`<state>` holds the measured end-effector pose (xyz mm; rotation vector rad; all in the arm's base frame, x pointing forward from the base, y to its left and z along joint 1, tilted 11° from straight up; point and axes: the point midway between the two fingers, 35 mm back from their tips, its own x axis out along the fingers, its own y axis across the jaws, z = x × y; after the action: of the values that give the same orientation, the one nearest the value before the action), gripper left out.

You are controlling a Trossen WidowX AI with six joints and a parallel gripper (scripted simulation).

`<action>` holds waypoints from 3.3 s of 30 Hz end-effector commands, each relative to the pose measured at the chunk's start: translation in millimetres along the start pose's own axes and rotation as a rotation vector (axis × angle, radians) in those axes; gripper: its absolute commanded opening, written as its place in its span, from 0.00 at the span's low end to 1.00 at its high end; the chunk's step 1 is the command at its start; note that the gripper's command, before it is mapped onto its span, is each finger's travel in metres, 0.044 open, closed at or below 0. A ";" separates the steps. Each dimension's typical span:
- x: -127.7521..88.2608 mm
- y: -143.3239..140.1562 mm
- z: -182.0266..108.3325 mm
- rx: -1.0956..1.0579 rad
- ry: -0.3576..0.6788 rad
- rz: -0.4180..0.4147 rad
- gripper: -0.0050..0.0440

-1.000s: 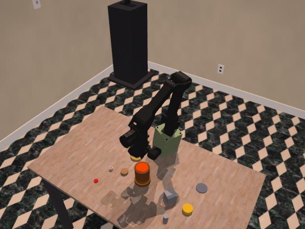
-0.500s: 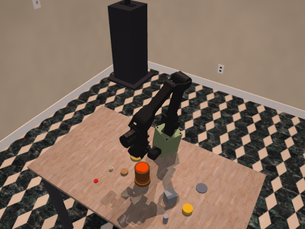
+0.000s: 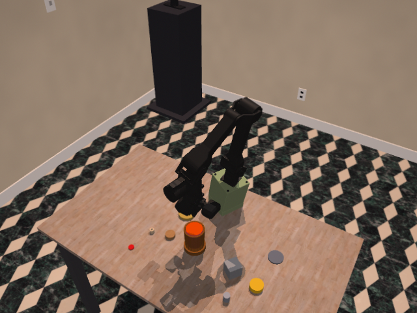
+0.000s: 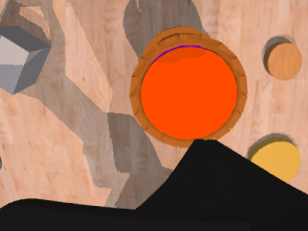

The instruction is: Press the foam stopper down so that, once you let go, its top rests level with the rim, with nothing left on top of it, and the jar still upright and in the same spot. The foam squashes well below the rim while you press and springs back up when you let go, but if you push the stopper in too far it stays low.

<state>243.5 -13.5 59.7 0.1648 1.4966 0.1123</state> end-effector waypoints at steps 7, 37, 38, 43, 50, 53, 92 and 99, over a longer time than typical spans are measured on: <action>-3.8 0.3 2.9 -0.003 -0.017 -0.002 0.10; 52.4 1.0 5.6 -0.007 -0.025 0.001 0.10; 54.0 1.0 5.8 -0.007 -0.025 0.001 0.10; 61.4 0.9 6.2 -0.007 -0.024 0.001 0.10; 62.4 0.9 6.3 -0.007 -0.024 0.001 0.10; 62.4 0.9 6.3 -0.007 -0.024 0.001 0.10; 66.2 1.1 2.5 -0.007 -0.023 0.001 0.10; 67.1 1.2 2.0 -0.007 -0.023 0.001 0.10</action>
<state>249.5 -0.7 -7.7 0.1597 1.4815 0.1183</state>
